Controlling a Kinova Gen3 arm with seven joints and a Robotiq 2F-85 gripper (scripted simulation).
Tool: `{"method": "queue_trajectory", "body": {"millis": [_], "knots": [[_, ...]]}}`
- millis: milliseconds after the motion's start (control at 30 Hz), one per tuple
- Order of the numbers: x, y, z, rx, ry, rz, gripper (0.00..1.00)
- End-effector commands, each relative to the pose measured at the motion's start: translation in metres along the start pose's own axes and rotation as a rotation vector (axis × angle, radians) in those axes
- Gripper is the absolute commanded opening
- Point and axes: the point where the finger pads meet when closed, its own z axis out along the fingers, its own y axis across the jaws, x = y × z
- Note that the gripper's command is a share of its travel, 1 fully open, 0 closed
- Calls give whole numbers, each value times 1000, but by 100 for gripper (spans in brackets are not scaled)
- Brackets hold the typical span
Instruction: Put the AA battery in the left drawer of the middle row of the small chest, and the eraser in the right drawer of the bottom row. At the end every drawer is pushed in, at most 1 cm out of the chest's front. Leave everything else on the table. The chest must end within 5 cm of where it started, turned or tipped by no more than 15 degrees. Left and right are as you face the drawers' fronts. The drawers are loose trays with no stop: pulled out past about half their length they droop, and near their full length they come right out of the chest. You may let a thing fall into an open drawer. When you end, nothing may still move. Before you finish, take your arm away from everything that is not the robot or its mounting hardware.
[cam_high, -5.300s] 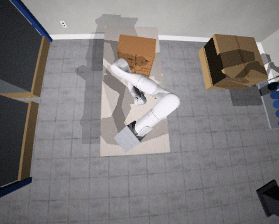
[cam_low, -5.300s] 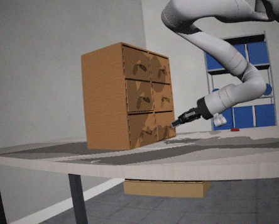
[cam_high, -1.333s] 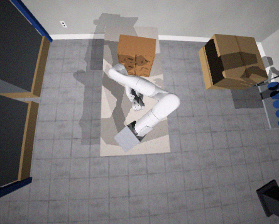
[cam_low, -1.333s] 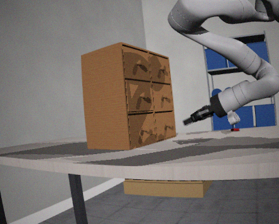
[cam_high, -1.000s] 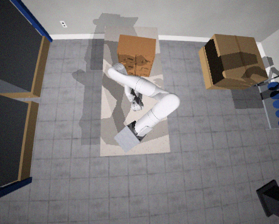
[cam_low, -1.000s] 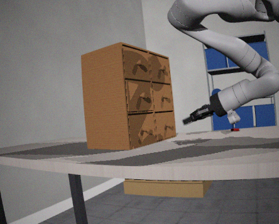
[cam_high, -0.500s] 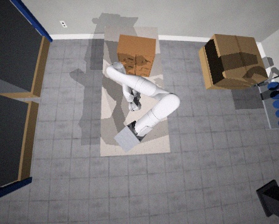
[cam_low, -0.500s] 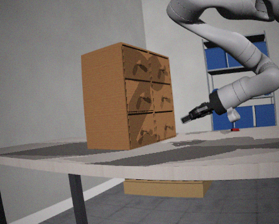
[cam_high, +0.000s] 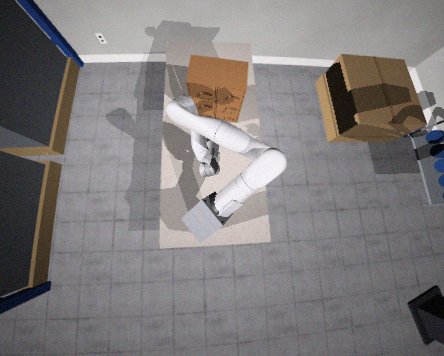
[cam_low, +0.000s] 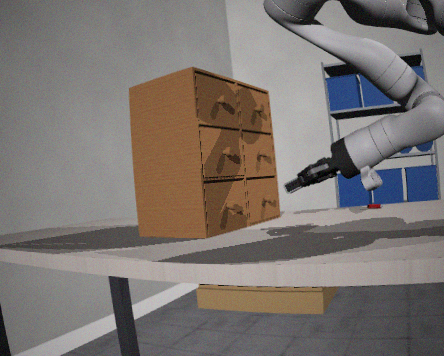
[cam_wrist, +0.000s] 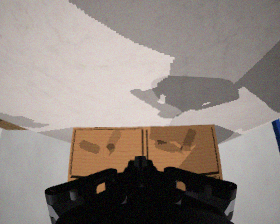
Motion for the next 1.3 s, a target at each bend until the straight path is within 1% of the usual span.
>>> {"method": "queue_trajectory", "body": {"millis": [0,400,467,967,1033,1267], "knots": [[-4,8,-1,-4,-5,7,0],[-11,33,-9,-4,-5,7,0],[-11,33,-9,-4,-5,7,0],[-19,66,-20,-4,-5,7,0],[-19,66,-20,-4,-5,7,0],[-23,83,-25,-4,-5,7,0]]}}
